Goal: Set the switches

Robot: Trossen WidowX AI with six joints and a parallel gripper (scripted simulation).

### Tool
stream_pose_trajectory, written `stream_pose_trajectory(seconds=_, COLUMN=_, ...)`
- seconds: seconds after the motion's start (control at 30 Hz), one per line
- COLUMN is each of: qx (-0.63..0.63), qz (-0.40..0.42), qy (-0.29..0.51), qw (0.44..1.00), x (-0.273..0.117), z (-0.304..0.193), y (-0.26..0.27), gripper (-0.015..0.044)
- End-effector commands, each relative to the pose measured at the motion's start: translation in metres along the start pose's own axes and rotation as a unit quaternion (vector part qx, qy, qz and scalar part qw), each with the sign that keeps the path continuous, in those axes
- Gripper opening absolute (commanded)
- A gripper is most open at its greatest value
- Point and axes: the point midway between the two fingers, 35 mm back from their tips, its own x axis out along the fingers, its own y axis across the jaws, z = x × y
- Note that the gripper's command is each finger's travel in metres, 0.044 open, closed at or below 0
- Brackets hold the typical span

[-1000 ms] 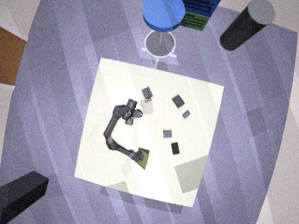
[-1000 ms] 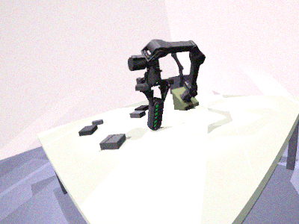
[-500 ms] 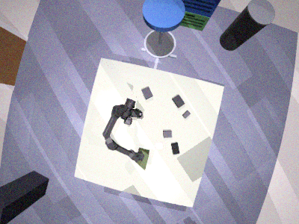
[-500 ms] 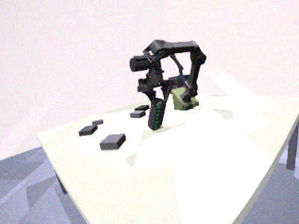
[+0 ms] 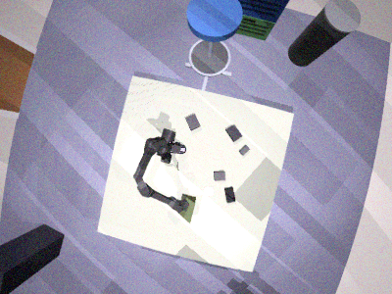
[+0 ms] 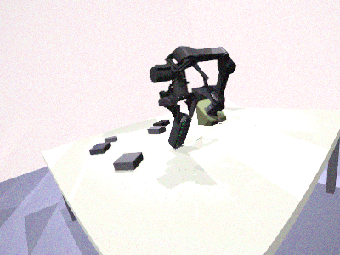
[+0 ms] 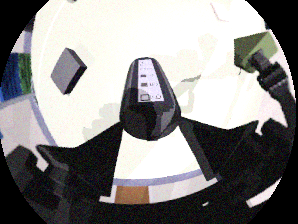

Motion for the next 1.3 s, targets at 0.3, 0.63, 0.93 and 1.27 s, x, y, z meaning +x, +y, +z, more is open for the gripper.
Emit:
stream_pose_trajectory(seconds=0.3, qx=0.003, qz=-0.006, qy=0.000, qw=1.000, x=0.010, z=-0.008, y=-0.001, gripper=0.0338)
stream_pose_trajectory(seconds=0.63, qx=0.003, qz=-0.006, qy=0.000, qw=1.000, x=0.014, z=-0.014, y=-0.001, gripper=0.0338)
stream_pose_trajectory(seconds=0.93, qx=0.003, qz=-0.006, qy=0.000, qw=1.000, x=0.019, z=-0.020, y=-0.001, gripper=0.0338)
stream_pose_trajectory(seconds=1.27, qx=0.003, qz=-0.006, qy=0.000, qw=1.000, x=0.024, z=-0.026, y=-0.001, gripper=0.0338)
